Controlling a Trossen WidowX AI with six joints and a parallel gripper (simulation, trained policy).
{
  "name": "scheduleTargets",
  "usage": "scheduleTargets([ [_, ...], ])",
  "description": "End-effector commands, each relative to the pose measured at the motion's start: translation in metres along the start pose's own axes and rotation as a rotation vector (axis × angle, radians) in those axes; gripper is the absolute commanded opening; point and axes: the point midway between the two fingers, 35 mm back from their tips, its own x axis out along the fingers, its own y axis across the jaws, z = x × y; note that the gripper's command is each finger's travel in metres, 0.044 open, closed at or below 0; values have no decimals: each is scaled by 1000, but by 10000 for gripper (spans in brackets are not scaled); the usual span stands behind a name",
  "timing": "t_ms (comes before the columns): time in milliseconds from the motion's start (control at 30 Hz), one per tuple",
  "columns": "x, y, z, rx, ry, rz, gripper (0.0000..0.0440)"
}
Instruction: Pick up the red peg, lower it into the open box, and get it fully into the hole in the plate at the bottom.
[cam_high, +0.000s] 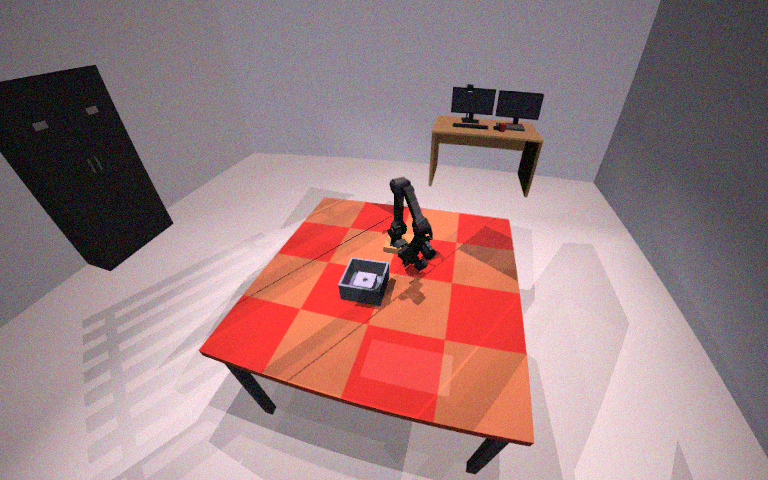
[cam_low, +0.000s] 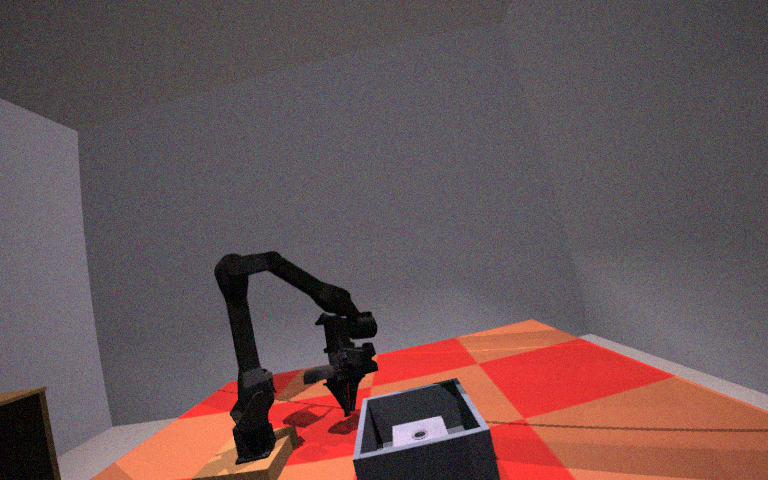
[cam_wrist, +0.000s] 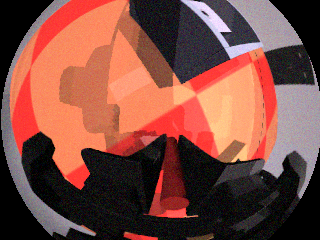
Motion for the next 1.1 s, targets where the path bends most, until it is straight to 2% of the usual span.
scheduleTargets([
  [0,-15,-4,12,11,-30,11,0],
  [233,-43,-14,41,76,-84,21,0],
  [500,-53,-27,76,188,-123,23,0],
  [767,-52,-38,110,286,-141,23,0],
  [1067,-37,-50,147,350,-147,23,0],
])
